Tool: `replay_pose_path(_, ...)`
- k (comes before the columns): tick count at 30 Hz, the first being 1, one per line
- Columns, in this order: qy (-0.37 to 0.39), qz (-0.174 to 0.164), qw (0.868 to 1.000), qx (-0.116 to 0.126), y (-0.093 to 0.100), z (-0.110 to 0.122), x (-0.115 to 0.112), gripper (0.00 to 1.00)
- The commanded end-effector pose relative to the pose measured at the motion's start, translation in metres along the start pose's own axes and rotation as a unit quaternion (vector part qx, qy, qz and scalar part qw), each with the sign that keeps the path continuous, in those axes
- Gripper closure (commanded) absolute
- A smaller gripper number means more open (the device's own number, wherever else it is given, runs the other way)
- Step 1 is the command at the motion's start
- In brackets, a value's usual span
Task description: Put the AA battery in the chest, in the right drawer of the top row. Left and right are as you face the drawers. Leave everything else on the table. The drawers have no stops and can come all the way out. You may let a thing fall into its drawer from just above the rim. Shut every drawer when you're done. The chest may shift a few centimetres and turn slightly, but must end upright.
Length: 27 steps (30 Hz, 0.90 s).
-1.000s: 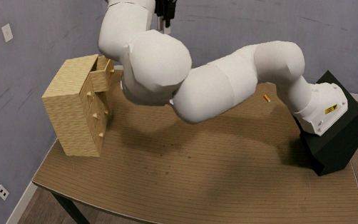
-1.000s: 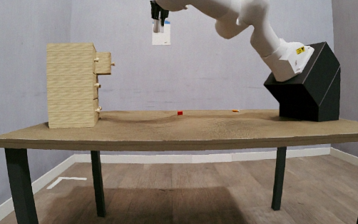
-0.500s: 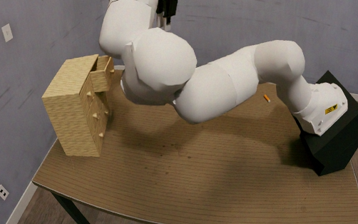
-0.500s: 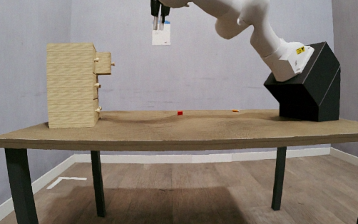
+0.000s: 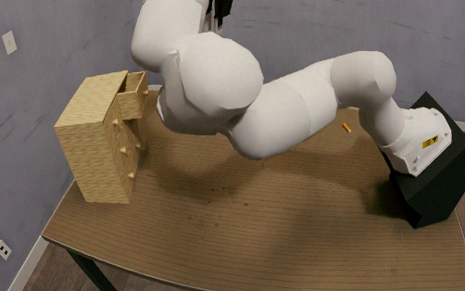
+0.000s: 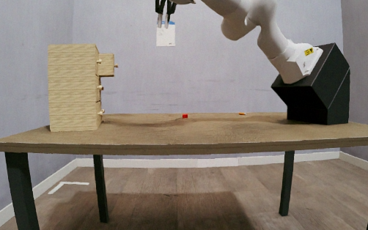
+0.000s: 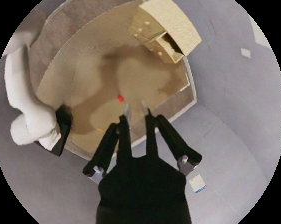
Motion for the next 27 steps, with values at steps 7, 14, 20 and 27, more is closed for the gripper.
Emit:
replay_pose_path(7,0.083,-0.005,0.996,-0.012,0.009,-0.002,-0.005,0.72)
replay_pose_path(14,0.13,-0.009,0.991,-0.023,0.018,-0.004,-0.007,0.72)
replay_pose_path(20,0.171,-0.013,0.985,-0.033,0.025,-0.005,-0.01,0.72)
replay_pose_path(27,0.205,-0.016,0.978,-0.041,0.031,-0.007,-0.013,0.72)
Point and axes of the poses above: the point where the finger pads meet when closed, its own y axis back along the fingers, its own z axis across the jaws, x = y × z, the point moved 9 cm from there along y, back along the fingers, and after that the axes turned 3 degrees about y, right-handed, at the moved point
